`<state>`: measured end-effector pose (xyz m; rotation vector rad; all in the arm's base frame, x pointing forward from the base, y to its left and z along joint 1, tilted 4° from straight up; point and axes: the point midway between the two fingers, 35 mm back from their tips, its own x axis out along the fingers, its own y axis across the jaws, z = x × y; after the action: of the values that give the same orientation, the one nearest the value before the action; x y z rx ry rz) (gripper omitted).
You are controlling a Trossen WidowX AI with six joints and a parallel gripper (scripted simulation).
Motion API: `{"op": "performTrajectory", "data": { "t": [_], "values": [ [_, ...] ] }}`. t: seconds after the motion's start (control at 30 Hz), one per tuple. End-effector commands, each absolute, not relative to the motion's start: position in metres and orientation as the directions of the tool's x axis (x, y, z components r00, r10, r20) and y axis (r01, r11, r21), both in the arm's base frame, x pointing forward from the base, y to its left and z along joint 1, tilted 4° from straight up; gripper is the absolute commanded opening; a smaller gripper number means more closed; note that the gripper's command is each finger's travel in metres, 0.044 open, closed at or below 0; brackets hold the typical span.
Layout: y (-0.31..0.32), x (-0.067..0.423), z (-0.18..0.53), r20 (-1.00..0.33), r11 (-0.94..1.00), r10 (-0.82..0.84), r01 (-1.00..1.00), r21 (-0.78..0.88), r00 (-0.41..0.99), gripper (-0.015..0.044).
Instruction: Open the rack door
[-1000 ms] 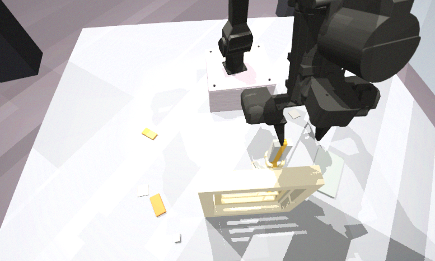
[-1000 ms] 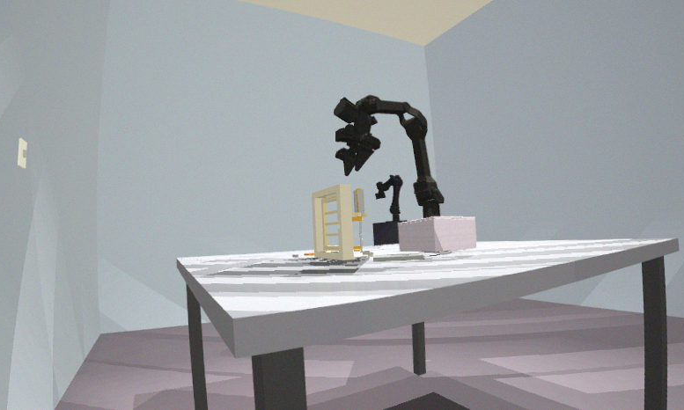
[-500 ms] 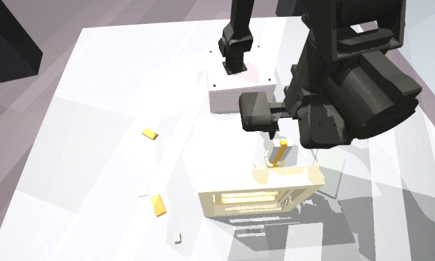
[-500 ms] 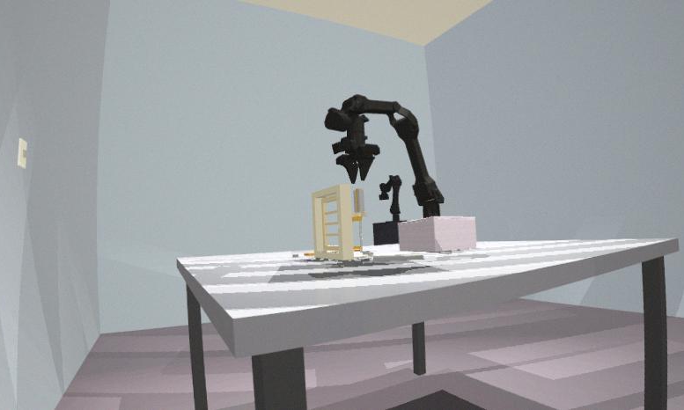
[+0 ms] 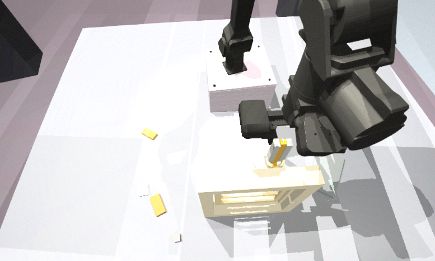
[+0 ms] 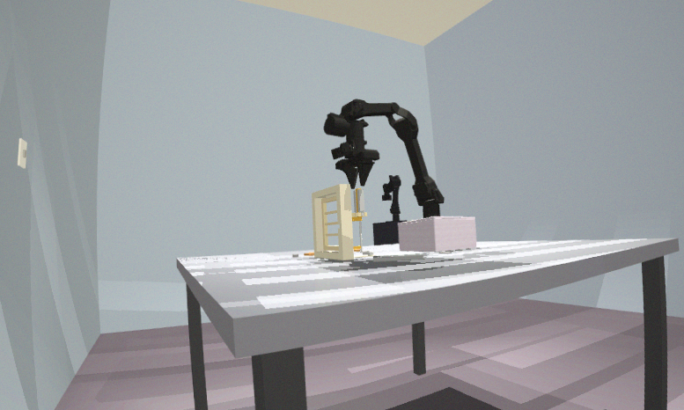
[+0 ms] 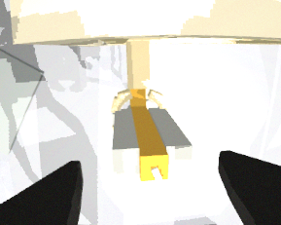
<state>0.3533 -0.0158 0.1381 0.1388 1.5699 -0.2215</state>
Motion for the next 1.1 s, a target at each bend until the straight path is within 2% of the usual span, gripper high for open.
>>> {"op": "performTrajectory", "data": {
  "t": [0.0, 0.97, 1.07],
  "values": [
    [-0.017, 0.352, 0.129, -0.998, 0.972, -0.055, 0.228, -0.059, -0.021, 0.0292],
    [-0.019, 0.349, 0.085, -0.998, 0.972, -0.056, 0.228, -0.059, -0.021, 0.0292],
    [-0.019, 0.349, 0.085, -0.998, 0.972, -0.056, 0.228, -0.059, -0.021, 0.0213]
  ]
}}
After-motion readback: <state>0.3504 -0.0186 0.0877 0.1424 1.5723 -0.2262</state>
